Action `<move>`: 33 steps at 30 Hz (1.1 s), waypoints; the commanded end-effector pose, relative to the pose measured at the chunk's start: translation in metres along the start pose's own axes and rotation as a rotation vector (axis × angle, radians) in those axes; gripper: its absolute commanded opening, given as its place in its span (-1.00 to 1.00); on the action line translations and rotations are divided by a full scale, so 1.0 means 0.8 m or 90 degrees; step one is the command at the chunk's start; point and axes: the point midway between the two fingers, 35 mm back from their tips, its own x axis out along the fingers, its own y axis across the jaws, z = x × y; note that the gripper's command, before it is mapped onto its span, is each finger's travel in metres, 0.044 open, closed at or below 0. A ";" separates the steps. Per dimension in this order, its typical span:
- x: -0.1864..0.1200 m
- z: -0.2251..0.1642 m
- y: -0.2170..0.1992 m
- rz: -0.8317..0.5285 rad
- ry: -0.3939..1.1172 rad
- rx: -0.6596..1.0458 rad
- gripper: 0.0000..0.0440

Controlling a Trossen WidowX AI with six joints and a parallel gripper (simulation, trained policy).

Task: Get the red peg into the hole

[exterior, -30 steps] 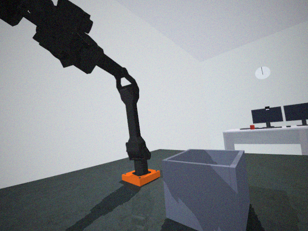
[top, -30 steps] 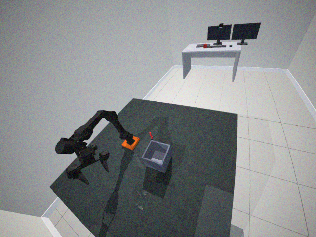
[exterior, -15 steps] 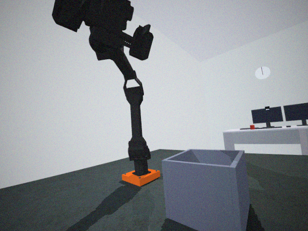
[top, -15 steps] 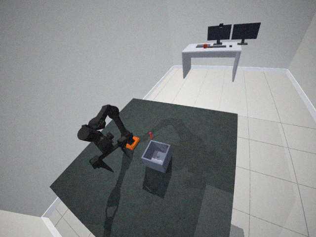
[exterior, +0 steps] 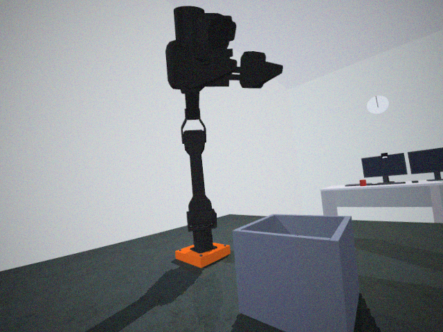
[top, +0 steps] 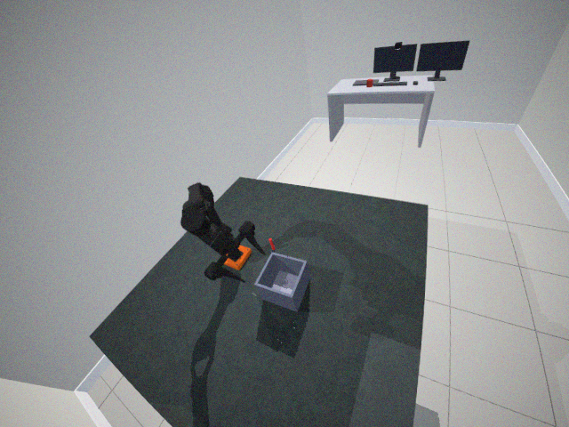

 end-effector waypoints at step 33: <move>-0.041 -0.249 0.206 0.026 0.449 0.407 0.99</move>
